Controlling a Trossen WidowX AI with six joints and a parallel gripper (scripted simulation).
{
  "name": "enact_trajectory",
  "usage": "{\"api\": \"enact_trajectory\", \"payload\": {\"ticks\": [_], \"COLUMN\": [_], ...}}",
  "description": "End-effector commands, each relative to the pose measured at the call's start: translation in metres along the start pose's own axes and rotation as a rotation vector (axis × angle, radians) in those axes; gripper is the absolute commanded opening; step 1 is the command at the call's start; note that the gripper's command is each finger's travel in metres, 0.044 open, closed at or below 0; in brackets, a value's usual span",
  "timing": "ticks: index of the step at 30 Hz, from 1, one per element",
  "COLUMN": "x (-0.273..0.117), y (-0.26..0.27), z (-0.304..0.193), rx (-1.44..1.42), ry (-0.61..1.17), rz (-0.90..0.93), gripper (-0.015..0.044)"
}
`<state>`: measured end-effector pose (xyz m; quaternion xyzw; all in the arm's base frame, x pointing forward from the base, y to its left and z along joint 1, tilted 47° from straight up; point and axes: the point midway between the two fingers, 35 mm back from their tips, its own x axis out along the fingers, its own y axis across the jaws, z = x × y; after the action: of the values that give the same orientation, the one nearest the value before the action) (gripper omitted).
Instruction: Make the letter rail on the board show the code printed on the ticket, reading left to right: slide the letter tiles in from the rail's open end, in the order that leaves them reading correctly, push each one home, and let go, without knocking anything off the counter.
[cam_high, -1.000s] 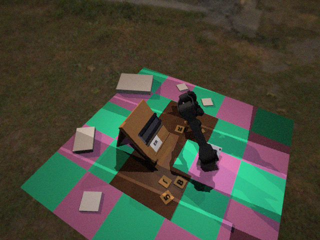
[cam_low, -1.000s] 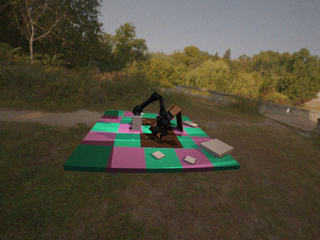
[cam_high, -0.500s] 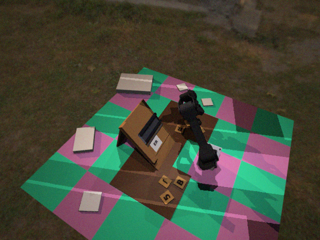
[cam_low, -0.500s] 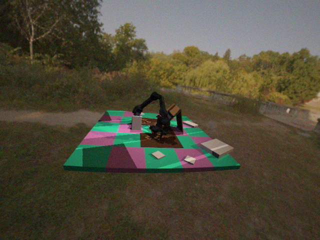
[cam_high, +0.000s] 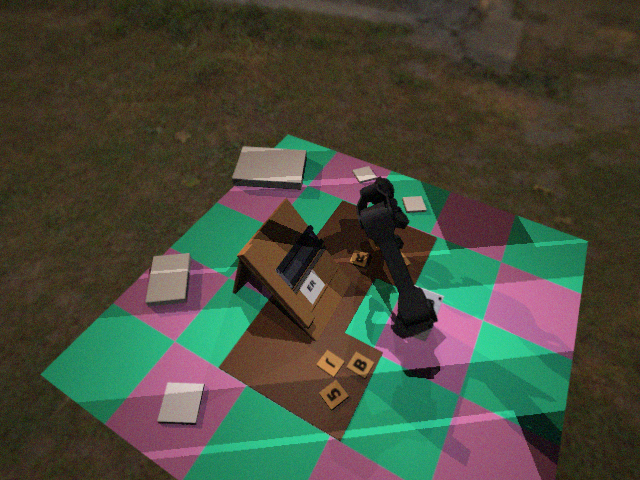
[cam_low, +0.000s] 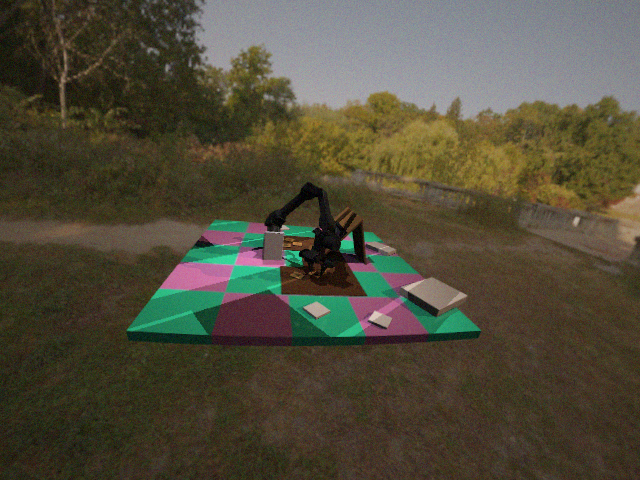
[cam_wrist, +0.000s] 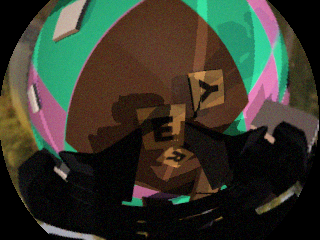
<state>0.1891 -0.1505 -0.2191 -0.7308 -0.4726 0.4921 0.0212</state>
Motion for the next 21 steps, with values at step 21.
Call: {"api": "enact_trajectory", "payload": {"ticks": [21], "x": [-0.018], "y": [0.019], "z": [-0.016], "rx": [-0.293], "ry": [0.023], "rz": [0.149], "gripper": [0.0]}}
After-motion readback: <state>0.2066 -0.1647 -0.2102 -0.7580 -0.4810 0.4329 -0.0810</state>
